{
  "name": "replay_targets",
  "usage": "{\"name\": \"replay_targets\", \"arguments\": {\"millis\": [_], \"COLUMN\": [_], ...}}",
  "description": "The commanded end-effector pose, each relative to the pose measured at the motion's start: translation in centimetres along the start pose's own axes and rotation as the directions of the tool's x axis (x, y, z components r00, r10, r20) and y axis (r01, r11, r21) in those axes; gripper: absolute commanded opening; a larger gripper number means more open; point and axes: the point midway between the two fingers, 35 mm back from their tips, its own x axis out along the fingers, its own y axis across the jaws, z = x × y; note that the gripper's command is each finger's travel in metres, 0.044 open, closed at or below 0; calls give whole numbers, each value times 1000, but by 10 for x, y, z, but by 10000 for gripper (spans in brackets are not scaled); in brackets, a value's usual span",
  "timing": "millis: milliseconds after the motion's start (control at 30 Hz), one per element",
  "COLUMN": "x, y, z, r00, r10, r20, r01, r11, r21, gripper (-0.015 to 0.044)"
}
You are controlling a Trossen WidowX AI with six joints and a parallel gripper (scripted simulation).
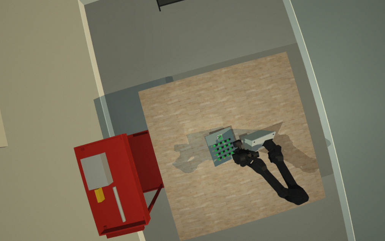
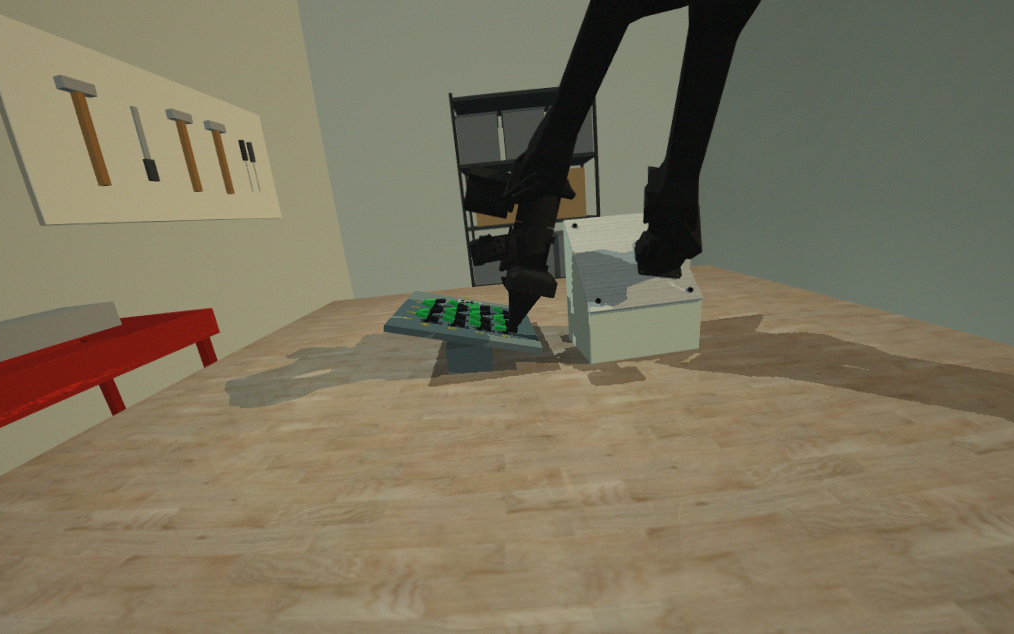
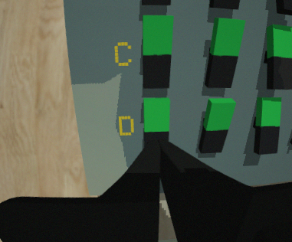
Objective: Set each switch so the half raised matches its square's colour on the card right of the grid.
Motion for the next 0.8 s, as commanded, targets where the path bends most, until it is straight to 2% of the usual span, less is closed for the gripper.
{"name": "replay_targets", "arguments": {"millis": [0,200,400,600,767], "x": [1,-6,-62,-64,-65], "y": [0,-1,-1,-2,-45], "z": [0,1,3,3,6], "r00": [1000,1000,1000,1000,1000], "r10": [3,-4,-2,-1,-7], "r20": [1,-3,-25,-26,-25], "r01": [-3,4,2,1,7], "r11": [1000,1000,1000,1000,1000], "r21": [3,0,3,3,2], "gripper": [0,0,0,0,0]}}
